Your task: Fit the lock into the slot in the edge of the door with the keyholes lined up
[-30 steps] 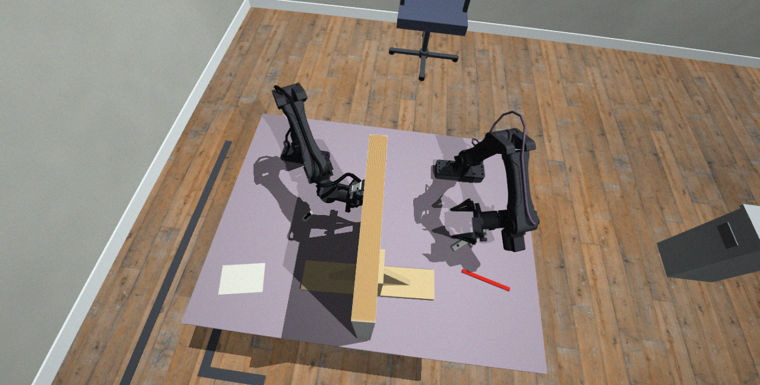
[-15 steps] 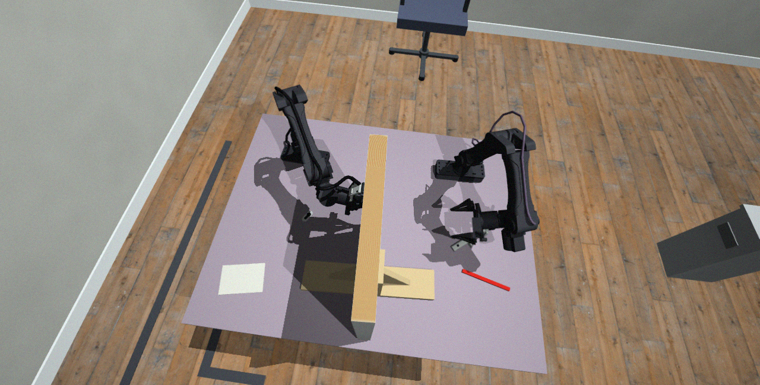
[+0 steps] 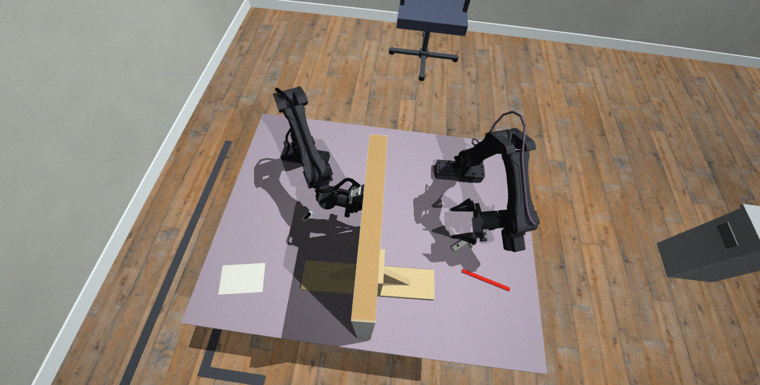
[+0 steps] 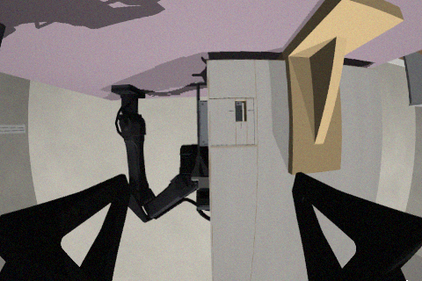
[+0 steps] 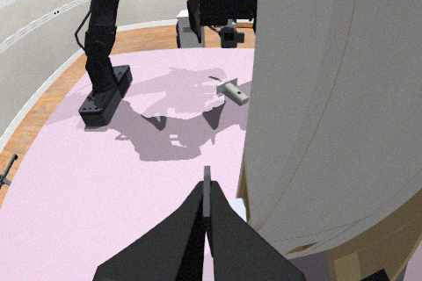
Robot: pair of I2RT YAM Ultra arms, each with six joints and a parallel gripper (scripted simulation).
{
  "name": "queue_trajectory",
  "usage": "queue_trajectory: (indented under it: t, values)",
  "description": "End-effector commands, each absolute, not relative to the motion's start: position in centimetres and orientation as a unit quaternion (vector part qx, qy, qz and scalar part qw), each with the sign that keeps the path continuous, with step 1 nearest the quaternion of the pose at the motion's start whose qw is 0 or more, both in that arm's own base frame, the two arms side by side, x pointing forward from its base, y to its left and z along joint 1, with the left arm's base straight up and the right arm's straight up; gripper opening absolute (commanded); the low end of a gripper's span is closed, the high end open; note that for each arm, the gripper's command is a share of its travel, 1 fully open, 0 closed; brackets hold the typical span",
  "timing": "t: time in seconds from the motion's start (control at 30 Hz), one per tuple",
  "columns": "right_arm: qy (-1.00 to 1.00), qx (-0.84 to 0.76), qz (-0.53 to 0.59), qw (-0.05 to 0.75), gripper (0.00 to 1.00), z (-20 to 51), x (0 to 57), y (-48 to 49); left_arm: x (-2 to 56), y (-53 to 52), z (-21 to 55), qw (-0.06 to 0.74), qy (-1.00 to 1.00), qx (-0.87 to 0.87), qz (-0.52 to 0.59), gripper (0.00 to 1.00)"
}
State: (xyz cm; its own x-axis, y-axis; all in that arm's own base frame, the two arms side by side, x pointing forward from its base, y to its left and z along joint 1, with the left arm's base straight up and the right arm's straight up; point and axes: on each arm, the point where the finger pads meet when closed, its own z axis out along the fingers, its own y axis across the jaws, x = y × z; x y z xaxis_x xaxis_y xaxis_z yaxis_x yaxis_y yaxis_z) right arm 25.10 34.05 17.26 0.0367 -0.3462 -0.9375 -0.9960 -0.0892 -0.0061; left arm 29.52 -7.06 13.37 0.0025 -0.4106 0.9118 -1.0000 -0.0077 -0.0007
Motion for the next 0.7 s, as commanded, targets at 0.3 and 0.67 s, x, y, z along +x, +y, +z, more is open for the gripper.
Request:
queue_trajectory:
  t: [0.3, 0.67]
  values:
    - [0.494, -0.619, 0.421, 0.442, 0.00, 21.27, 26.19, 35.01, 29.77, -7.22, 13.85, 0.376, -0.599, 0.589, 0.391, 1.00]
    - [0.494, -0.619, 0.421, 0.442, 0.00, 20.94, 26.23, 35.02, 29.77, -7.22, 13.85, 0.376, -0.599, 0.589, 0.391, 1.00]
